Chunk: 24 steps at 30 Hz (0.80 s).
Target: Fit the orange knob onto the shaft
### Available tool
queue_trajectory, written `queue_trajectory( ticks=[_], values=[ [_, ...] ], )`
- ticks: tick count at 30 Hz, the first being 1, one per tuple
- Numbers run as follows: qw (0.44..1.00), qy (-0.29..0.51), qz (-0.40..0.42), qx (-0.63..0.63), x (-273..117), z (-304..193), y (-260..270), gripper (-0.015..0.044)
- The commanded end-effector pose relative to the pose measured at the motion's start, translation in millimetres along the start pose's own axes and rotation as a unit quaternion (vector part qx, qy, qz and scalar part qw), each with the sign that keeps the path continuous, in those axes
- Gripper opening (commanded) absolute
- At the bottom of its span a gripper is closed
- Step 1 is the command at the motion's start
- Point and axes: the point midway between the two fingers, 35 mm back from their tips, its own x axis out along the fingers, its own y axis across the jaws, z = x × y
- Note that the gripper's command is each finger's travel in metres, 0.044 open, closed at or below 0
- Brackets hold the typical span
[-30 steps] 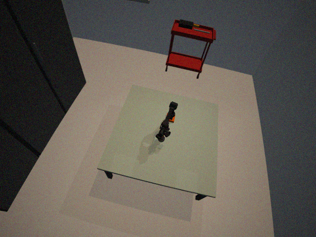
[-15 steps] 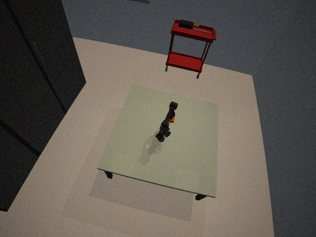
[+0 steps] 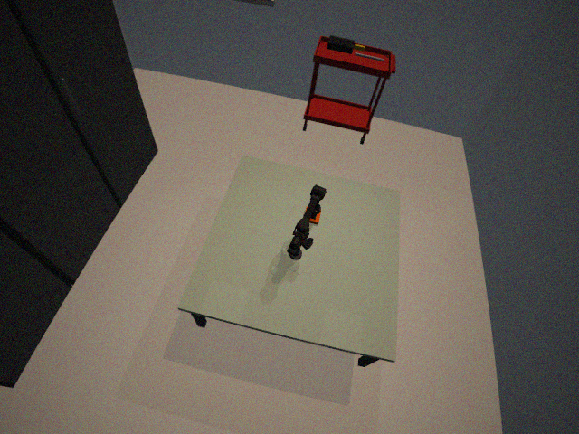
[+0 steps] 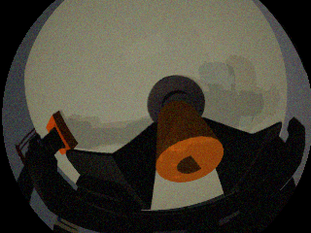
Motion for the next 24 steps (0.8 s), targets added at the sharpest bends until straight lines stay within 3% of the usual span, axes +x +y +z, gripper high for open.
queue_trajectory(
  ticks=[1,24],
  values=[
    [1.0,-0.001,-0.003,-0.01,-1.1,0.2,-0.2,0.0],
    [1.0,-0.001,-0.004,-0.01,2.2,1.4,-7.2,0.0]
  ],
)
